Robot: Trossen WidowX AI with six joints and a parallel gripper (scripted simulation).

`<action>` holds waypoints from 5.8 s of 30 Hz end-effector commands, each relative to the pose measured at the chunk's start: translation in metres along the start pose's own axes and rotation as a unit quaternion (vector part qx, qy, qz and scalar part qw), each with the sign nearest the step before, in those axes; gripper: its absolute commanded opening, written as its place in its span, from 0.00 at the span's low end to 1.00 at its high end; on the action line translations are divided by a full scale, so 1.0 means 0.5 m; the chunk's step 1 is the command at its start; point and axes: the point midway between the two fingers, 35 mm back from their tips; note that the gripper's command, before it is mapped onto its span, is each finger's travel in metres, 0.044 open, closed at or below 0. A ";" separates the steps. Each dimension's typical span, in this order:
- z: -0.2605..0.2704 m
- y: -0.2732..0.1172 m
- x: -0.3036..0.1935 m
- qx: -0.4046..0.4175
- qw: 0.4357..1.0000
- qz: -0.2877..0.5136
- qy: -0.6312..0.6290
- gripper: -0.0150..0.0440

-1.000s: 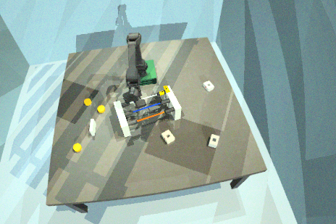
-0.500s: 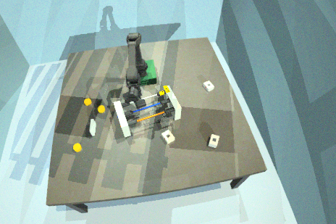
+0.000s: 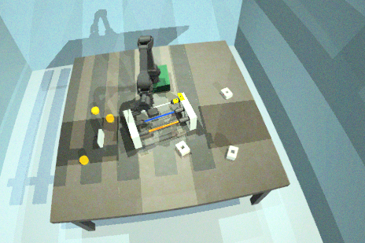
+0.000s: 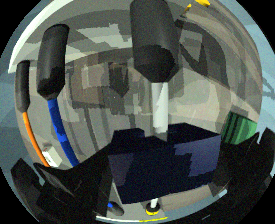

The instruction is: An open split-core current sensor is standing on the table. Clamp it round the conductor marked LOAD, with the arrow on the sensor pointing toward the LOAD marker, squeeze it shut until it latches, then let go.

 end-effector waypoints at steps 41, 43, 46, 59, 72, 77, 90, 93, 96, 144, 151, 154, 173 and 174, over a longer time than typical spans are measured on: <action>-0.018 0.016 0.018 -0.110 0.994 -0.013 0.009 1.00; -0.020 0.015 0.018 -0.113 0.994 -0.013 0.010 1.00; -0.016 0.015 0.018 -0.110 0.994 -0.012 0.008 0.99; -0.016 0.015 0.018 -0.110 0.994 -0.012 0.008 0.84; -0.016 0.015 0.018 -0.110 0.994 -0.012 0.008 0.56; -0.016 0.015 0.018 -0.110 0.994 -0.012 0.008 0.34; -0.016 0.015 0.018 -0.110 0.994 -0.012 0.008 0.25; -0.016 0.015 0.018 -0.110 0.994 -0.012 0.008 0.25; -0.016 0.015 0.018 -0.110 0.994 -0.012 0.008 0.25; -0.014 -0.011 0.018 0.003 1.000 -0.017 0.008 0.25; -0.014 -0.007 0.016 -0.009 1.000 -0.014 0.009 0.25; -0.014 -0.007 0.016 -0.009 1.000 -0.014 0.009 0.25; -0.001 -0.006 0.017 -0.008 1.000 -0.014 0.009 0.25; -0.001 -0.006 0.017 -0.008 1.000 -0.014 0.009 0.25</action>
Point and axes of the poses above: the point midway between the two fingers, 35 mm back from their tips, its own y axis out along the fingers, its own z axis across the jaws, x = y × z, and after that the axes turned 1 degree about -y, right-handed
